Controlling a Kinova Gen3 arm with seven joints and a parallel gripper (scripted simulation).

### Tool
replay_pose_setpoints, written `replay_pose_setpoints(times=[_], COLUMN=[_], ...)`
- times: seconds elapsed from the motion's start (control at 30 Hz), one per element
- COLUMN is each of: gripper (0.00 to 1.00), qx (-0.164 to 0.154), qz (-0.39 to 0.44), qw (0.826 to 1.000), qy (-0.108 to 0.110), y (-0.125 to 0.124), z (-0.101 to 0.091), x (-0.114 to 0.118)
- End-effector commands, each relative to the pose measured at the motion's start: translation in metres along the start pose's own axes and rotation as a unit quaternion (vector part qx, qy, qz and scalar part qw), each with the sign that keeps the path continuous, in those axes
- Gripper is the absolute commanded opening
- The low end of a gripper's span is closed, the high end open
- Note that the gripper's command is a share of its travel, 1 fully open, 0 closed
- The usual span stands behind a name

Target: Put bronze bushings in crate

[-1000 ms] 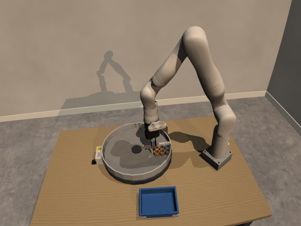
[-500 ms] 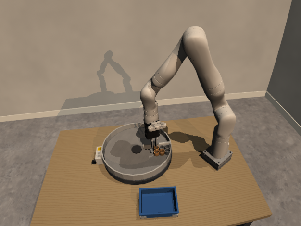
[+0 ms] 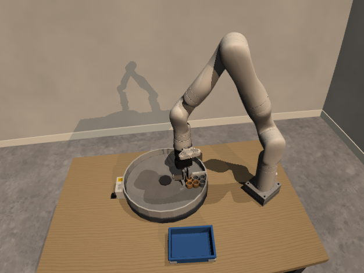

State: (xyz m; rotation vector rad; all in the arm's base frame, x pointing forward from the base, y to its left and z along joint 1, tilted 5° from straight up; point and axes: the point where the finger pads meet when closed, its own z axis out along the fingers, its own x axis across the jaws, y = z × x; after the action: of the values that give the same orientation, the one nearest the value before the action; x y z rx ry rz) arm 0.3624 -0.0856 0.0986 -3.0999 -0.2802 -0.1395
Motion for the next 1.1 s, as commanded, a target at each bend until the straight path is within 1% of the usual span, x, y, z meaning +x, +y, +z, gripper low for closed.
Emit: replay_pose_setpoints(times=[0.0,0.4,0.57,0.97,1.07], gripper=[0.4,0.4,0.4,0.4,0.4], qx=[0.001,0.001,0.001,0.001,0.001], qz=[0.002,0.002,0.003,0.003,0.003], qw=[1.0,1.0,1.0,1.0,1.0], qy=[-0.005,-0.005,-0.006,-0.006,-0.006], y=[0.0,0.0,0.001,0.001,0.001], z=[0.01,0.01,0.025,0.025,0.034], x=[-0.003,-0.003,-0.004,-0.004,-0.005])
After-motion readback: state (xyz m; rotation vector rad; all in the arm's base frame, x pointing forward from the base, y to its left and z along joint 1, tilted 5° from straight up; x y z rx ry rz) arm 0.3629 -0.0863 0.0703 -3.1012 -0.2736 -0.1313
